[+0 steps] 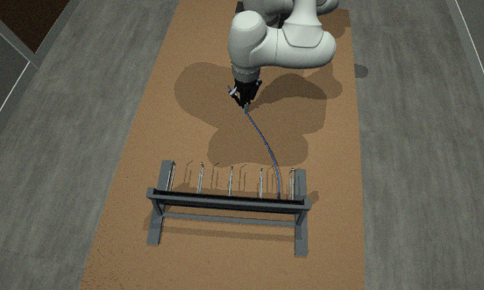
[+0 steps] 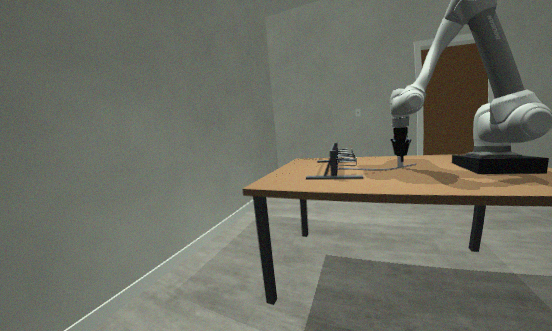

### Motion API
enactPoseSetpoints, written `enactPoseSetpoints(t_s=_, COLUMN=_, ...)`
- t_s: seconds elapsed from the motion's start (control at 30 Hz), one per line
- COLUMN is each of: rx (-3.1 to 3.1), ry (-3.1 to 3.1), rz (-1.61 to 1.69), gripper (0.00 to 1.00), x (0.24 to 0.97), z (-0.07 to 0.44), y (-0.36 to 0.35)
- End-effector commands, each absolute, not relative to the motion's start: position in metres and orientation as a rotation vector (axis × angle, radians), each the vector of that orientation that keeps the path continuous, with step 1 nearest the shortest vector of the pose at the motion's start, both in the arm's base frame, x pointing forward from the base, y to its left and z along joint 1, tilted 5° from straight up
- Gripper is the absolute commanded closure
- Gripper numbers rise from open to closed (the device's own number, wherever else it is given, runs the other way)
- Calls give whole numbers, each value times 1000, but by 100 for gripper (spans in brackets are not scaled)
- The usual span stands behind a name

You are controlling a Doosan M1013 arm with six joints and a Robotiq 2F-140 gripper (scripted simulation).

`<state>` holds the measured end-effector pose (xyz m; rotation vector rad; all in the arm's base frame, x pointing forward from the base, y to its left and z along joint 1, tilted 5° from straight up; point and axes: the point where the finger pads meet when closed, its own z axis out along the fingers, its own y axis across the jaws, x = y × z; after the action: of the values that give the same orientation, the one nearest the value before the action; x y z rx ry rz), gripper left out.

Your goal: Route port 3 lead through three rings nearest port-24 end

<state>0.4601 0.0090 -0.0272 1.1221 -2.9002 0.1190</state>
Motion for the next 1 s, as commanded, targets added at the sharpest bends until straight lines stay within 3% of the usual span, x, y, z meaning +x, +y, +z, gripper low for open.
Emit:
enactPoseSetpoints(t_s=0.0, rx=1118, ry=-2895, rz=120, gripper=100, x=456, z=-28, y=6)
enactPoseSetpoints(t_s=0.97, rx=1118, ry=-2895, rz=120, gripper=100, x=456, z=-3, y=8)
